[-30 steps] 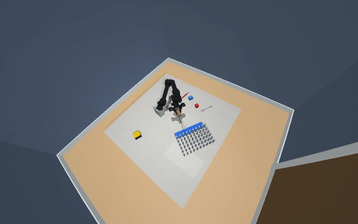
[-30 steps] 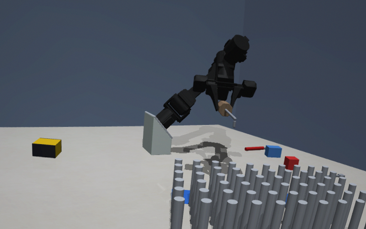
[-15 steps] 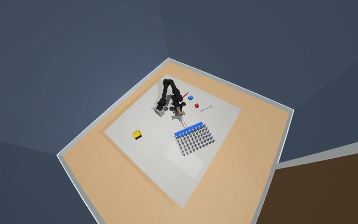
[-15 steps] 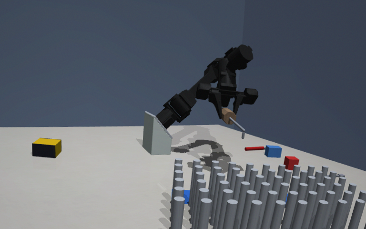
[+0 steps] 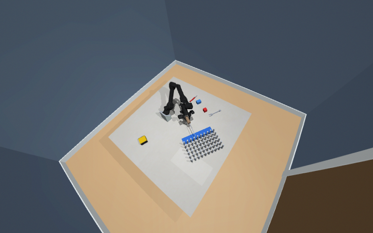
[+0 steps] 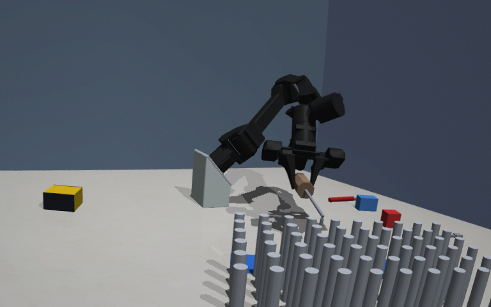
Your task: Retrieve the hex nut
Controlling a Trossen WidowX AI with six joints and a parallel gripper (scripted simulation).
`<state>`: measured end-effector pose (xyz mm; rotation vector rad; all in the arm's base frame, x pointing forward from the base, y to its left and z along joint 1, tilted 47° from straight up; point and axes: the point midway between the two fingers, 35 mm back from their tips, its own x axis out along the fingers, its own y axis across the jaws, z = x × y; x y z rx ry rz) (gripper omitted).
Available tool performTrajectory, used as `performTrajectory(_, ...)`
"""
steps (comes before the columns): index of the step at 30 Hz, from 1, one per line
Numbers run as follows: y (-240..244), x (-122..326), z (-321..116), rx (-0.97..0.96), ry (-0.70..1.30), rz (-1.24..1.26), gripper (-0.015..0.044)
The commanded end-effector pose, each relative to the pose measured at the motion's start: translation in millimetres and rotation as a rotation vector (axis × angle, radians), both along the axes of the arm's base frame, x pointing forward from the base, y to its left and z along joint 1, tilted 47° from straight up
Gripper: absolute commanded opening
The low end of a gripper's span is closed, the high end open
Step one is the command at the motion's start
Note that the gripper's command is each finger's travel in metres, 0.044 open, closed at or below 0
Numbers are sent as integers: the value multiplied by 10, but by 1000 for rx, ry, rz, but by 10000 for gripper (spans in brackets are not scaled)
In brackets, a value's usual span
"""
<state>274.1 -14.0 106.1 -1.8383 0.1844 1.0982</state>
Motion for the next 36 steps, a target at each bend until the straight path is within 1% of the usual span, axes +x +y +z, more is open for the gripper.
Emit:
performTrajectory(1,131,26,-130,-2,0,-7,0)
performTrajectory(16,605,4,-486,22,-26,-20,0)
performTrajectory(36,576,63,-504,22,-27,-20,0)
